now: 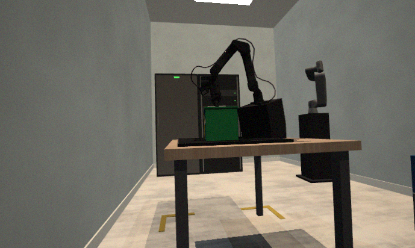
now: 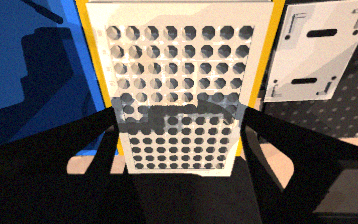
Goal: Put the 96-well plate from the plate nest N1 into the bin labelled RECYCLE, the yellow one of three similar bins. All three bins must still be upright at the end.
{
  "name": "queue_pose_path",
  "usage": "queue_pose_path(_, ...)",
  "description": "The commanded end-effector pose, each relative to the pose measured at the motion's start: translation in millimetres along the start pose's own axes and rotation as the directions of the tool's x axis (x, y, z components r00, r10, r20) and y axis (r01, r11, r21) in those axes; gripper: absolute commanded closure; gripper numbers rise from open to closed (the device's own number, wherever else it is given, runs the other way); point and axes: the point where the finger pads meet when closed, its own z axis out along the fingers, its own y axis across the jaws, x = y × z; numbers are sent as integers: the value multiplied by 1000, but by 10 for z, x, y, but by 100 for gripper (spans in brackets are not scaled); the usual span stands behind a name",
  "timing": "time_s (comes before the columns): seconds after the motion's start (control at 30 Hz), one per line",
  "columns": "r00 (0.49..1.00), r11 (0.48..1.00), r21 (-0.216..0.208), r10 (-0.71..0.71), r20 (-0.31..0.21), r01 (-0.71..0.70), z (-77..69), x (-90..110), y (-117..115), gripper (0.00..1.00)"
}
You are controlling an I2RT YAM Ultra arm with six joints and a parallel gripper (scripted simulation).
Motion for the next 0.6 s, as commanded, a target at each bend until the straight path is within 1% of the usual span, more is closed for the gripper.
queue_pose_path(0.0,1000,1000,5,0,18,0,48,-66,-19,100)
queue_pose_path(0.1,999,1000,9,-5,38,4,93,-49,7,100)
queue_pose_path(0.2,1000,1000,8,4,20,-4,179,-31,-6,100)
queue_pose_path(0.27,1000,1000,9,14,19,-15,224,-24,-33,100)
queue_pose_path(0.33,1000,1000,9,14,19,-15,224,-24,-33,100)
queue_pose_path(0.43,999,1000,8,-1,32,1,259,-74,-25,100)
queue_pose_path(0.57,998,1000,12,-8,59,7,222,-126,-16,100)
